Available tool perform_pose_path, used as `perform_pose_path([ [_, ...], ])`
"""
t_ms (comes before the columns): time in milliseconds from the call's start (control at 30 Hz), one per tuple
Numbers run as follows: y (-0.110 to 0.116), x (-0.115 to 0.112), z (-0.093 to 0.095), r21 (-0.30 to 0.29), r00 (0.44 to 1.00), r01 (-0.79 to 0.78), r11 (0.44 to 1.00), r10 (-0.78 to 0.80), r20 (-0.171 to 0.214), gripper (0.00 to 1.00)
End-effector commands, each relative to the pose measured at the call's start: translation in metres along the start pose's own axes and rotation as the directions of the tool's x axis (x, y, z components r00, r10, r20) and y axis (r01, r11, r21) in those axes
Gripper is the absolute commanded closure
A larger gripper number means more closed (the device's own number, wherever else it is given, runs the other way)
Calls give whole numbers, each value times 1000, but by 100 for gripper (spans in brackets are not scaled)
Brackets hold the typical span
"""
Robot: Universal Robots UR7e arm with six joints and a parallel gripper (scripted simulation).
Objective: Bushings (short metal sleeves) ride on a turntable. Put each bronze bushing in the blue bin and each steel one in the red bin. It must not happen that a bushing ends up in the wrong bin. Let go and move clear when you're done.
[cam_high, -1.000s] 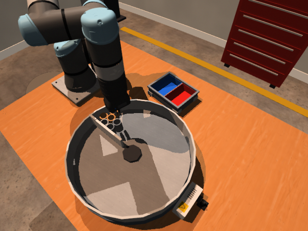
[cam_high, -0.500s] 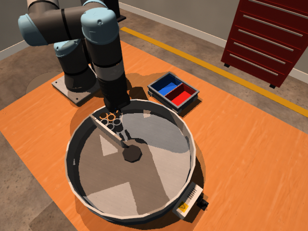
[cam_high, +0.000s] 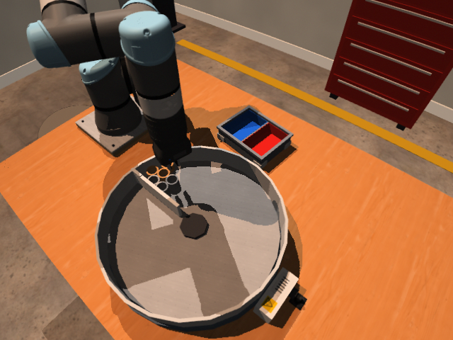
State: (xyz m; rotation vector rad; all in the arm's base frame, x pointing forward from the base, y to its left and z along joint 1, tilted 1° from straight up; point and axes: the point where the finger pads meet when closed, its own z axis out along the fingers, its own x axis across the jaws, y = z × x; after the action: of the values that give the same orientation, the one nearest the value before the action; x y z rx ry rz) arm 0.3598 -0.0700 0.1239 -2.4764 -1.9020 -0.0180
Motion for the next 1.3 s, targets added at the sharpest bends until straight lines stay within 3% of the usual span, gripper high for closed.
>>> perform_pose_path([
  [0,0,0,0,-1,1000,0,1000,0,0,58],
  [1267,0,0,0,-1,1000,0,1000,0,0,60],
])
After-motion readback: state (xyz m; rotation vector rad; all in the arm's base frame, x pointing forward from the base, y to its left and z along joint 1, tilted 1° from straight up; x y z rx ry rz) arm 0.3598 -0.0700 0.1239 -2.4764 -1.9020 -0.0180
